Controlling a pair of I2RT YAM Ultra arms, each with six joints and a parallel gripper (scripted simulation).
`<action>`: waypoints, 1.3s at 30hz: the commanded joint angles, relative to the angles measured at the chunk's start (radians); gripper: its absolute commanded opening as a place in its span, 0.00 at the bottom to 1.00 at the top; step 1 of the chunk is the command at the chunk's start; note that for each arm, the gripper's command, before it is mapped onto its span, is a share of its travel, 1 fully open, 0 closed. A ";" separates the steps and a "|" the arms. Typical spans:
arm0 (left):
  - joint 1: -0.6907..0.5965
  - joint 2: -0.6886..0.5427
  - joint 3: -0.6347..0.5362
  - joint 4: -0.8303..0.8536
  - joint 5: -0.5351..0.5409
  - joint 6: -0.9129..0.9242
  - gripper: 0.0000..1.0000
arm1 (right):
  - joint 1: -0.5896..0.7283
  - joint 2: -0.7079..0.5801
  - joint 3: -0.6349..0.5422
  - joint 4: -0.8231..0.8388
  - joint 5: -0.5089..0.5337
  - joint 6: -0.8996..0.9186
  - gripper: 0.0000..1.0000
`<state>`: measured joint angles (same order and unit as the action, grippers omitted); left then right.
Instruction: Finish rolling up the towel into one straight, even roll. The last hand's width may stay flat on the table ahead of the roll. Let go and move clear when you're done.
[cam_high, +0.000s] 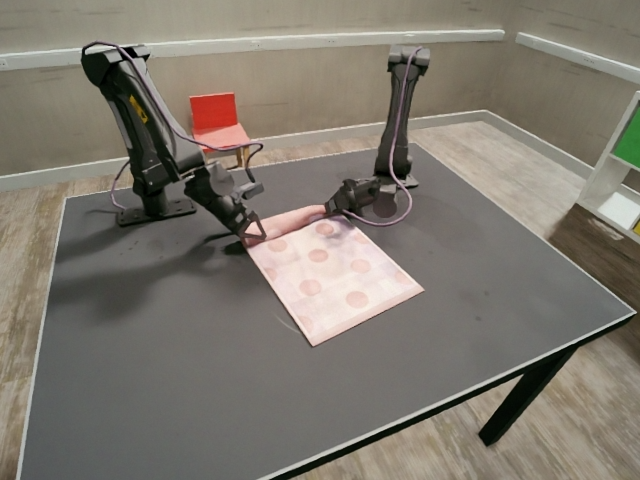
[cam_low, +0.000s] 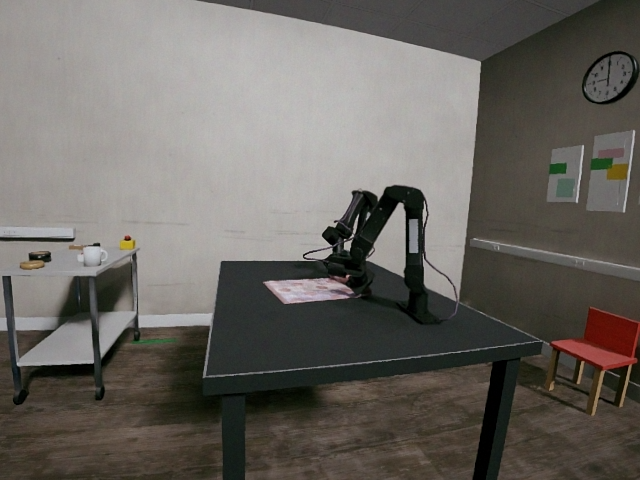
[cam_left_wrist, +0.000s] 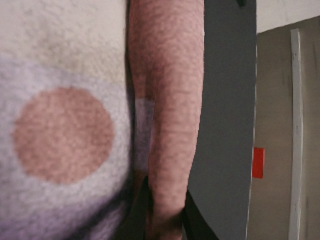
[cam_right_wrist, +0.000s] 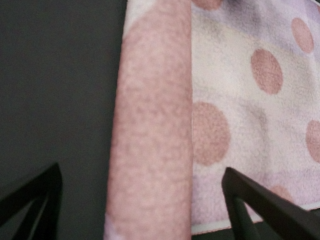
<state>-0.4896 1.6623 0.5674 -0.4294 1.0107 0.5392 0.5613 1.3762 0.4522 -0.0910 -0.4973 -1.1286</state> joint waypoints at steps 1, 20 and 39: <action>0.001 0.022 0.003 -0.010 -0.013 0.010 0.19 | 0.004 0.021 -0.003 0.070 -0.009 -0.001 0.98; 0.001 0.022 0.003 -0.010 -0.013 0.010 0.19 | 0.007 0.031 0.002 0.078 -0.008 0.003 0.30; 0.003 -0.023 0.019 -0.070 -0.011 0.010 0.76 | 0.007 0.031 0.002 0.078 -0.008 0.003 0.21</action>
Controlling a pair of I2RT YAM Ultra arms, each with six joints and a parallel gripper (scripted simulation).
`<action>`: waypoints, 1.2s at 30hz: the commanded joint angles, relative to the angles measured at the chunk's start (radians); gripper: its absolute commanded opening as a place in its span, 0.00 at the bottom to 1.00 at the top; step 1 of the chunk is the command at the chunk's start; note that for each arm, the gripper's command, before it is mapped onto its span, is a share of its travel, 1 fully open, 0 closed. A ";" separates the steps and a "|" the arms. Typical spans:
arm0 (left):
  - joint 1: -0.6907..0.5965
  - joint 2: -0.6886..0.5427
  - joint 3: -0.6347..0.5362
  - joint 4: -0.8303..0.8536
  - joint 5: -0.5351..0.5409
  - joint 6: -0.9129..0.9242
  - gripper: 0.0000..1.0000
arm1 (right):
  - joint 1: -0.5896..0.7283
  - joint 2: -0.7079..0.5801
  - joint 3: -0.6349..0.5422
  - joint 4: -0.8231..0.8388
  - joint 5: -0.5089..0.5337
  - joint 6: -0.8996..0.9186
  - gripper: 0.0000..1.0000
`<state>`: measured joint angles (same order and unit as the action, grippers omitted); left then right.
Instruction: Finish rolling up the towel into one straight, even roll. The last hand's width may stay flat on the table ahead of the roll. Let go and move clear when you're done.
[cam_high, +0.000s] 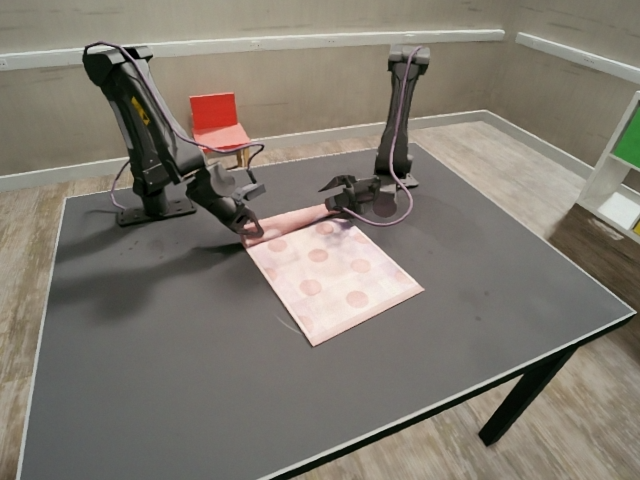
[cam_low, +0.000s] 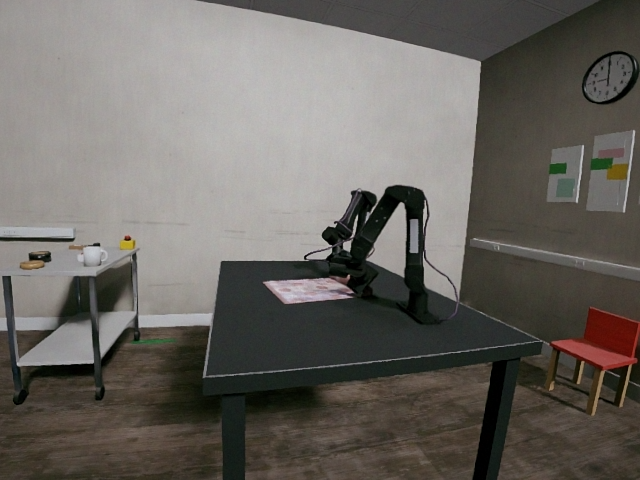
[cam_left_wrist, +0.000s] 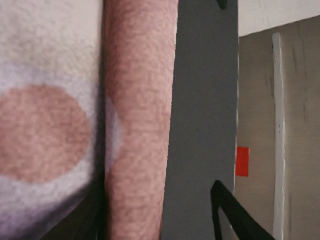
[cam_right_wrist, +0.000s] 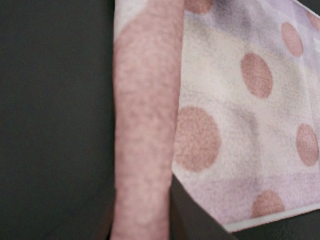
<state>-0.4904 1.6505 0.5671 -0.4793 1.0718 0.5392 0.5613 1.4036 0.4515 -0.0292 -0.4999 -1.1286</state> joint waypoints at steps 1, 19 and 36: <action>0.004 -0.013 0.020 -0.023 -0.072 0.010 0.81 | 0.007 0.003 0.003 0.016 -0.005 0.003 0.21; 0.240 -0.043 0.160 -0.481 -0.106 0.372 0.85 | -0.037 0.095 0.161 -0.230 -0.091 0.014 0.21; 0.108 -0.330 0.074 -0.298 -0.245 0.211 0.90 | -0.110 0.380 0.512 -0.728 -0.242 -0.018 0.21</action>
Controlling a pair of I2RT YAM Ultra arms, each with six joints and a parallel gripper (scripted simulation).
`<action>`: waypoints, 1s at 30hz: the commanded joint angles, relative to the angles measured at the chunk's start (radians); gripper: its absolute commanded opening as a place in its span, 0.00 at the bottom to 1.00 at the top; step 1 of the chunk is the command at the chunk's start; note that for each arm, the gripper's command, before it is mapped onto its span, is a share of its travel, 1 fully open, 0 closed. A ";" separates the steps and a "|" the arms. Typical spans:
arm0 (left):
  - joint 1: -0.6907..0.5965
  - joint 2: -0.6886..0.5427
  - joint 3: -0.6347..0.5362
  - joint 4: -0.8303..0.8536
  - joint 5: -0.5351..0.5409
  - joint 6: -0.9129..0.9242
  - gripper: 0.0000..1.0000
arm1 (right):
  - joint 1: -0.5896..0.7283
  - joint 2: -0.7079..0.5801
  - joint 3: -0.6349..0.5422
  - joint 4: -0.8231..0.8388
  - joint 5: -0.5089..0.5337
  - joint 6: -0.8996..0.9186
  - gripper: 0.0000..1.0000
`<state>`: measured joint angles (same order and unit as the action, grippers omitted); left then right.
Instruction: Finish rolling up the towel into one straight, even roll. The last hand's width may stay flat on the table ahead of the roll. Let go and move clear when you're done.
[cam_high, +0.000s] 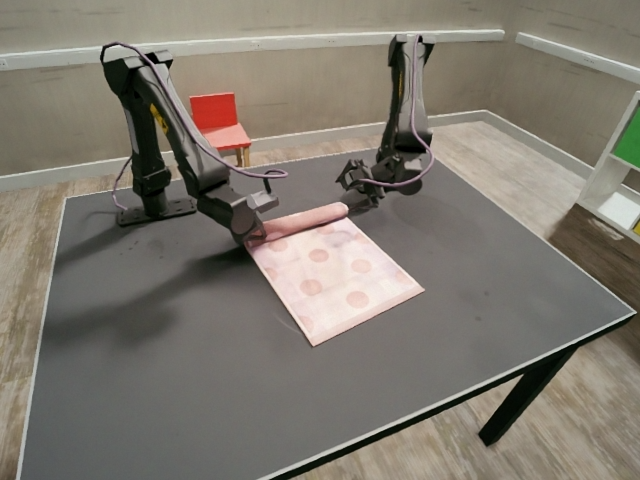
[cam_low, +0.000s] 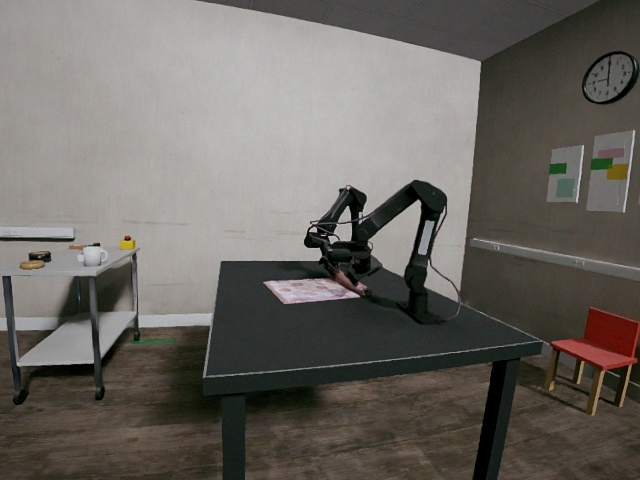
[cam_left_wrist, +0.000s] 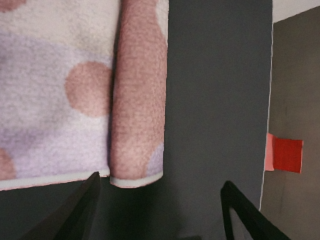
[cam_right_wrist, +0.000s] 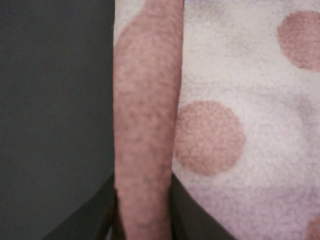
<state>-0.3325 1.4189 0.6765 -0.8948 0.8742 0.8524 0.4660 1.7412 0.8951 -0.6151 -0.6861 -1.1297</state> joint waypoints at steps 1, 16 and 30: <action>-0.078 -0.143 -0.053 0.153 -0.074 -0.137 0.90 | -0.019 0.065 0.094 -0.177 -0.065 -0.022 0.21; -0.638 -0.565 -0.235 0.462 -0.722 -0.479 0.95 | -0.053 0.345 0.381 -0.587 -0.143 -0.113 0.21; -0.905 -0.544 -0.267 0.530 -1.096 -0.577 0.98 | -0.060 0.450 0.475 -0.728 -0.157 -0.167 0.21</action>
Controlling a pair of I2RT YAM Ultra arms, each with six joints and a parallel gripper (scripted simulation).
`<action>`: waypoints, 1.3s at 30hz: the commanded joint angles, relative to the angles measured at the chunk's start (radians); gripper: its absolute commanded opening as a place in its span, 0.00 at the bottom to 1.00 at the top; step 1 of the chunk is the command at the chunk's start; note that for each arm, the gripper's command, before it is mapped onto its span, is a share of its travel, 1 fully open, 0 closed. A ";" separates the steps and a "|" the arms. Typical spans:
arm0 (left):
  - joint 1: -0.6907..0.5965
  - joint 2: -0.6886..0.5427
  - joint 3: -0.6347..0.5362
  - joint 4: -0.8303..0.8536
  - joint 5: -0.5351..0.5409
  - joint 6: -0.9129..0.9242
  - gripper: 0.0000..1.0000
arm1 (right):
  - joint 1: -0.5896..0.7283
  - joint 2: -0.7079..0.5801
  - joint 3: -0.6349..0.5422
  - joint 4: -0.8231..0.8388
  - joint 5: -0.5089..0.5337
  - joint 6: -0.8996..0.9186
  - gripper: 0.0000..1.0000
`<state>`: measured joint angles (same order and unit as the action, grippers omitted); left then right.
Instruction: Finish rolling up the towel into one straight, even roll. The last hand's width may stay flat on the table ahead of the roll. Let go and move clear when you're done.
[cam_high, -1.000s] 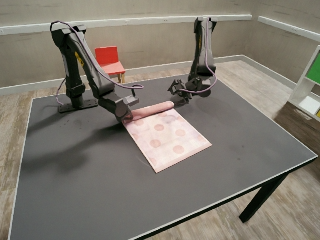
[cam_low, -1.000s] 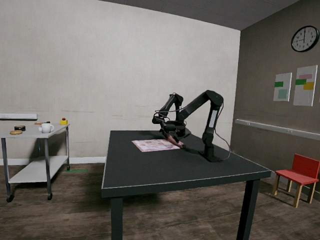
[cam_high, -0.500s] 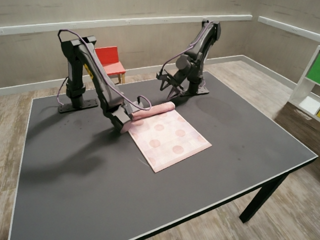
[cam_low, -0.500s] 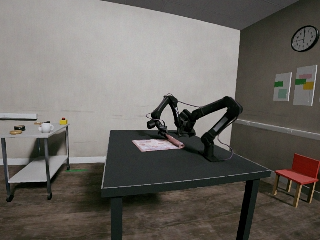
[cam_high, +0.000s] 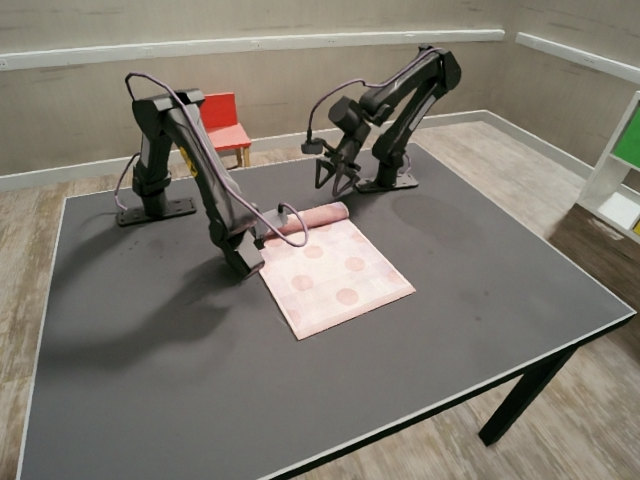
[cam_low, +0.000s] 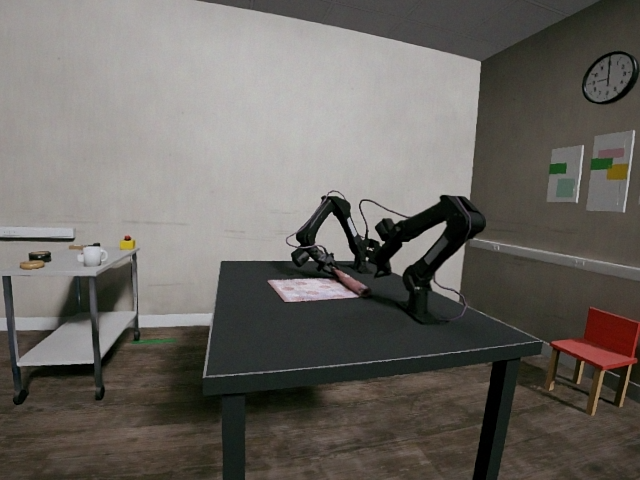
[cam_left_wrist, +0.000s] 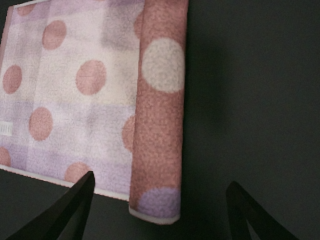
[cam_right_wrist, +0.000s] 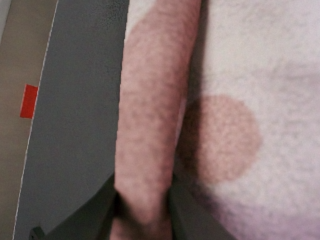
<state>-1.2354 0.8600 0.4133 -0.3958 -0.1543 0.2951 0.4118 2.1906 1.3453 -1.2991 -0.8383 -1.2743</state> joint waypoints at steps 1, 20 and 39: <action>0.015 0.013 -0.004 0.032 -0.054 -0.002 0.98 | -0.006 0.005 0.023 -0.039 -0.005 -0.023 0.21; 0.104 0.062 -0.138 0.225 0.032 0.091 0.98 | -0.006 0.025 0.015 -0.013 -0.005 -0.025 0.21; 0.089 0.211 -0.197 0.437 0.022 0.081 0.64 | -0.006 0.025 0.015 -0.013 -0.005 -0.025 0.21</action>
<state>-1.1381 1.0618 0.2214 0.0105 -0.1280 0.3820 0.4084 2.2089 1.3457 -1.3144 -0.8516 -1.2869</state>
